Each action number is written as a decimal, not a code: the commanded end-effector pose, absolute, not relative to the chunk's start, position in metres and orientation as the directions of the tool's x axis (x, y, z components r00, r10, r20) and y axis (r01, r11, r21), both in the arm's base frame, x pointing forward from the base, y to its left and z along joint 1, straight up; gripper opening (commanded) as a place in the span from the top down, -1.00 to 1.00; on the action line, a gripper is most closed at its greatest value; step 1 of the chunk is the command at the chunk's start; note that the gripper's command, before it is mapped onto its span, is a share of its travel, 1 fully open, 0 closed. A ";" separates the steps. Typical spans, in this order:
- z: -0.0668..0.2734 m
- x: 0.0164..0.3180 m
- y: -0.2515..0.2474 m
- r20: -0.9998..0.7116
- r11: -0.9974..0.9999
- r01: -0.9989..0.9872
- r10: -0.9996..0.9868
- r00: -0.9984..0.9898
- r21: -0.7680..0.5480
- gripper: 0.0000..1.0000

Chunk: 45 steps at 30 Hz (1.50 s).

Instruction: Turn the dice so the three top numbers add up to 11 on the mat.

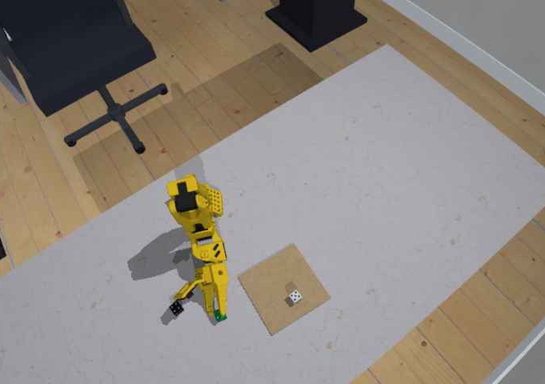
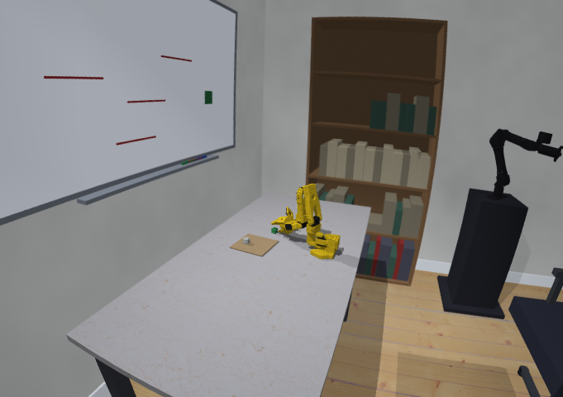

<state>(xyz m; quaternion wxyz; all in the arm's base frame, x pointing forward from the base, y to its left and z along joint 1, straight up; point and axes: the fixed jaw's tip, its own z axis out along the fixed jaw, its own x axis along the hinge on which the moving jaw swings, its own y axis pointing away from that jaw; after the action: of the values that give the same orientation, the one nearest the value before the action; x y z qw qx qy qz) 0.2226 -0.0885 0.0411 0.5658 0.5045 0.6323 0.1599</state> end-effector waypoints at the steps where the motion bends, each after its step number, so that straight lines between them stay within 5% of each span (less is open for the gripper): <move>1: 0.006 0.233 -0.087 -0.518 0.409 0.586 0.855 0.023 0.700 0.42; 22: -0.018 0.262 -0.095 -0.625 0.601 0.628 0.748 -0.225 0.494 0.42; 45: 0.004 0.258 -0.091 -0.632 0.773 0.572 0.593 -0.499 0.274 0.43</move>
<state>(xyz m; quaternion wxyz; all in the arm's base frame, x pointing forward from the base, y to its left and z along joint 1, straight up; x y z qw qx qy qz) 0.2735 -0.0974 0.0226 0.4858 0.3617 0.7951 0.0297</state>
